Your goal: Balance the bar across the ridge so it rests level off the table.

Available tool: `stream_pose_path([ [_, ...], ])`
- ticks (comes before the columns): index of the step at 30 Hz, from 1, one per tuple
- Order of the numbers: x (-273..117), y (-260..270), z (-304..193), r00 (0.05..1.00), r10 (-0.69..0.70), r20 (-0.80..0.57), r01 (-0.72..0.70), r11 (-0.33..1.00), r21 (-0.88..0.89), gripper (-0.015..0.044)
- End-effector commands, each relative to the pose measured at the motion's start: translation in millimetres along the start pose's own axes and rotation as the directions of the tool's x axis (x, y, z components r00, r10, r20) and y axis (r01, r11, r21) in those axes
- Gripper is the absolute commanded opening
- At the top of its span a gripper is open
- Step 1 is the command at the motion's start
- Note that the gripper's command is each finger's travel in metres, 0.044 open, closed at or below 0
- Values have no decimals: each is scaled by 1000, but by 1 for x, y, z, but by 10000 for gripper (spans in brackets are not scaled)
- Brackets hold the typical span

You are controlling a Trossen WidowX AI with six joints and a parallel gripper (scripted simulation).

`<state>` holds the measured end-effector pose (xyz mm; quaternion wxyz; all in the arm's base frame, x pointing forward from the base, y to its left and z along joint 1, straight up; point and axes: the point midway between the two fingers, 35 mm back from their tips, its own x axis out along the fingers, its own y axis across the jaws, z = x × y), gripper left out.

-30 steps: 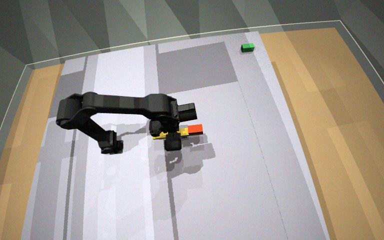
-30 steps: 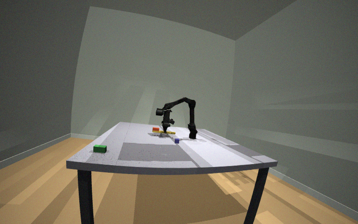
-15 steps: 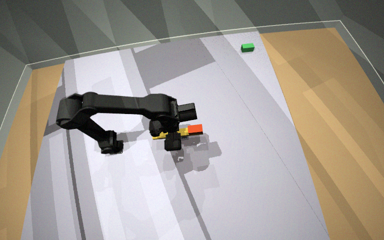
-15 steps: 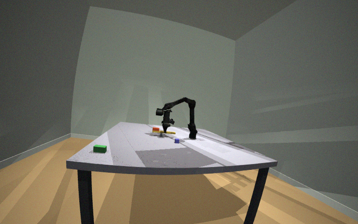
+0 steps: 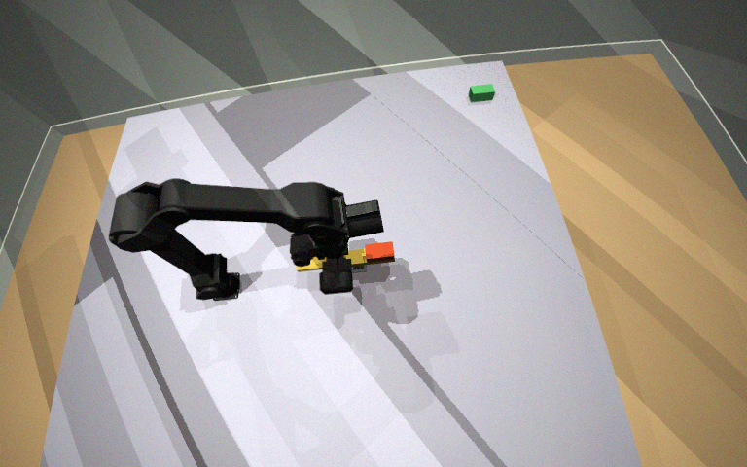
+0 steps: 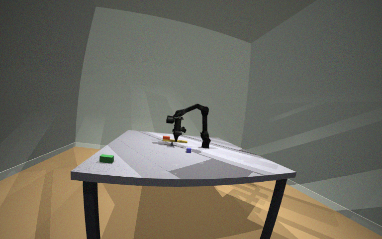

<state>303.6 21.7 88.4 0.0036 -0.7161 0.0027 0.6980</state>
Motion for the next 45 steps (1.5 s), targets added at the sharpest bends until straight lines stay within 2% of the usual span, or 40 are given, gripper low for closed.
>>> stream_pose_path([
  [1,-1,0,-1,1000,-1,-3,1,1000,-2,0],
  [31,0,0,0,1000,0,0,0,1000,0,0],
  [37,0,0,0,1000,0,0,0,1000,0,157],
  [45,0,0,0,1000,0,0,0,1000,0,167],
])
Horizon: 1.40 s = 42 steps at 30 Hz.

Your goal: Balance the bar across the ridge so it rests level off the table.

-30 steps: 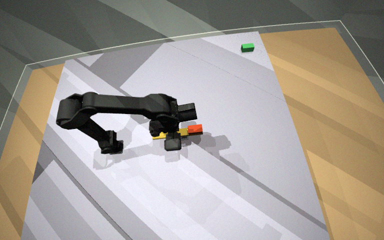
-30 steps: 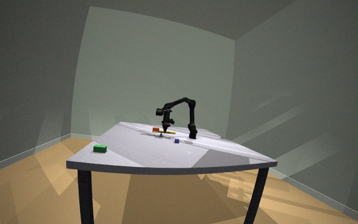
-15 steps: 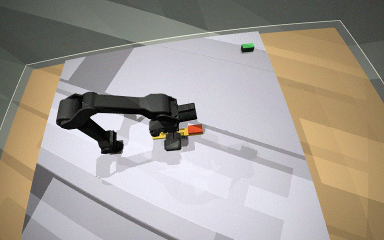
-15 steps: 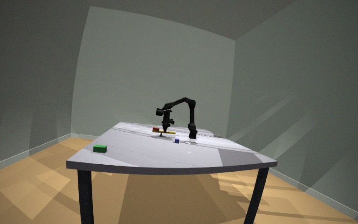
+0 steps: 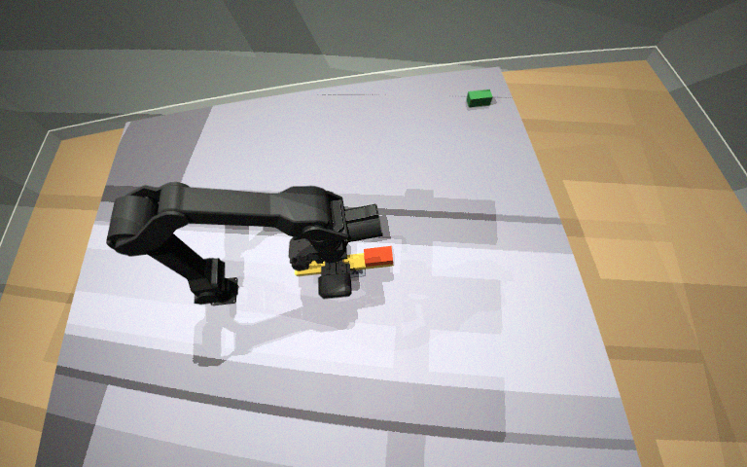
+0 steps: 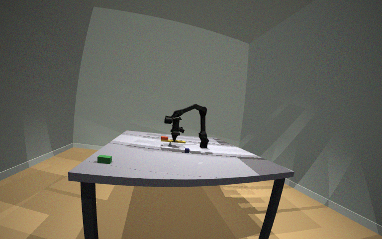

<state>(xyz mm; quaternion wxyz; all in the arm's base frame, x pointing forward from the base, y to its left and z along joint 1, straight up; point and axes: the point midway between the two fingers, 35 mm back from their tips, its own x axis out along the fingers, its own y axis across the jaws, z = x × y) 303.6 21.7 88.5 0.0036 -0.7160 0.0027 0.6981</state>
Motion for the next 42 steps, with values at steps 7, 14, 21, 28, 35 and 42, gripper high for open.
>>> stream_pose_path([
  [7,0,0,0,1000,0,0,0,1000,0,168],
  [14,0,0,0,1000,0,0,0,1000,0,169],
  [21,0,0,0,1000,0,0,0,1000,0,170],
  [28,0,0,0,1000,0,0,0,1000,0,172],
  [35,0,0,0,1000,0,0,0,1000,0,173],
  [42,0,0,0,1000,0,0,0,1000,0,185],
])
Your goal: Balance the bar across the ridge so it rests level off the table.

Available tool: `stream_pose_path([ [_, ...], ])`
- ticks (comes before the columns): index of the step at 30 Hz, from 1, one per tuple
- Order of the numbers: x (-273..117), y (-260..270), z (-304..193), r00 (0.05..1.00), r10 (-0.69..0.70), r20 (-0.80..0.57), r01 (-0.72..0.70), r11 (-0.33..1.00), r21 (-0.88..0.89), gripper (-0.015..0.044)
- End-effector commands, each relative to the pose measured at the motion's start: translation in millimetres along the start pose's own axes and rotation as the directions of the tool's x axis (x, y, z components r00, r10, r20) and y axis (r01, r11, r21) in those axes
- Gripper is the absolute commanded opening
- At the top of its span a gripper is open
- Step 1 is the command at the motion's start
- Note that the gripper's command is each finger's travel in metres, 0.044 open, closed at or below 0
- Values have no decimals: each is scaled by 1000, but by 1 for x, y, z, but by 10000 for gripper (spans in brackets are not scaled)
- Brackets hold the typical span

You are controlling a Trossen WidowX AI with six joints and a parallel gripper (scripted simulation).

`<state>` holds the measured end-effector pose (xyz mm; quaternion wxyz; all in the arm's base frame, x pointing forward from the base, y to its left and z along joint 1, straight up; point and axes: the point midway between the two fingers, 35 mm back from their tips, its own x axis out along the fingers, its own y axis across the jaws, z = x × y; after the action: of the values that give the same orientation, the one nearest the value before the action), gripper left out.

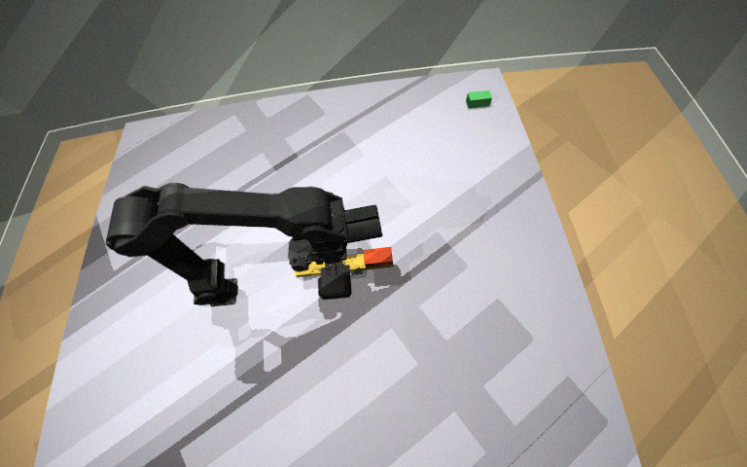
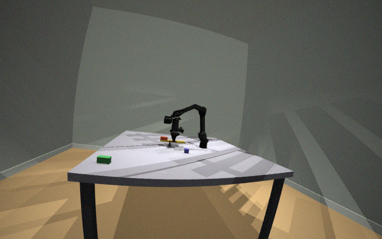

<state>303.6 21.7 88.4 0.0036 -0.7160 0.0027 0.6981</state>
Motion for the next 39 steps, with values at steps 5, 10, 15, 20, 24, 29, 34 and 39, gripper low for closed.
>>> stream_pose_path([
  [5,0,0,0,1000,0,0,0,1000,0,185],
  [10,0,0,0,1000,0,0,0,1000,0,290],
  [15,0,0,0,1000,0,0,0,1000,0,421],
  [20,-8,0,-1,1000,0,0,0,1000,0,440],
  [24,-56,0,-5,1000,0,-1,0,1000,0,440],
  [29,-100,0,0,1000,1,0,-1,1000,0,440],
  [34,-100,0,0,1000,1,0,-1,1000,0,440],
  [39,-100,0,0,1000,1,0,-1,1000,0,440],
])
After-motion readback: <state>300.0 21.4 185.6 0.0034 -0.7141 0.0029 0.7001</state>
